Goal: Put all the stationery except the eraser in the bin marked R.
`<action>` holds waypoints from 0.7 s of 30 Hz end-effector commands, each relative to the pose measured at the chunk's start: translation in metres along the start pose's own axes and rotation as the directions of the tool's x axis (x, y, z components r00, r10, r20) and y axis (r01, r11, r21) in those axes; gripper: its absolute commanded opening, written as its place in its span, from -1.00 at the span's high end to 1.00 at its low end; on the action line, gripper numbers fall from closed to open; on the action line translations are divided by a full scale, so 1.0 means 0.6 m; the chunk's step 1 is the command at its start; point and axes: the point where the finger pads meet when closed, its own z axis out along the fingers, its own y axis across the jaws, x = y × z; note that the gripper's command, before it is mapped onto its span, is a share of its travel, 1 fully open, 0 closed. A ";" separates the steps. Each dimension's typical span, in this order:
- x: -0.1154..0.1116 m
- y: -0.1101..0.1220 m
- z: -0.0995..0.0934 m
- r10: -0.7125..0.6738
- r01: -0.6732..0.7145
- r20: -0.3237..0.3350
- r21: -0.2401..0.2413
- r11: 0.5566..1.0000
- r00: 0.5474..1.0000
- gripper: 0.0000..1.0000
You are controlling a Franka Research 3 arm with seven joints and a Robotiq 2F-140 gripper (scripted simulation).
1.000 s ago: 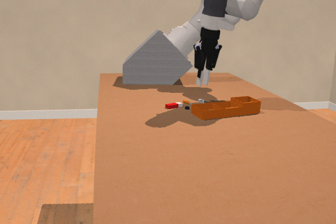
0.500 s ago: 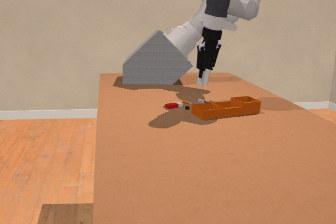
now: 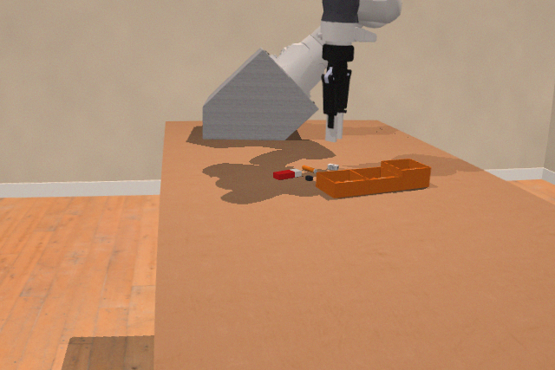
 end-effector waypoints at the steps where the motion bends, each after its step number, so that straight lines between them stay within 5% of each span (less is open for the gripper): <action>1: -0.005 0.024 -0.002 -0.098 0.096 -0.024 -0.072 0.993 0.995 0.64; 21: 0.007 0.013 -0.002 -0.098 0.096 -0.024 -0.072 0.993 0.995 0.64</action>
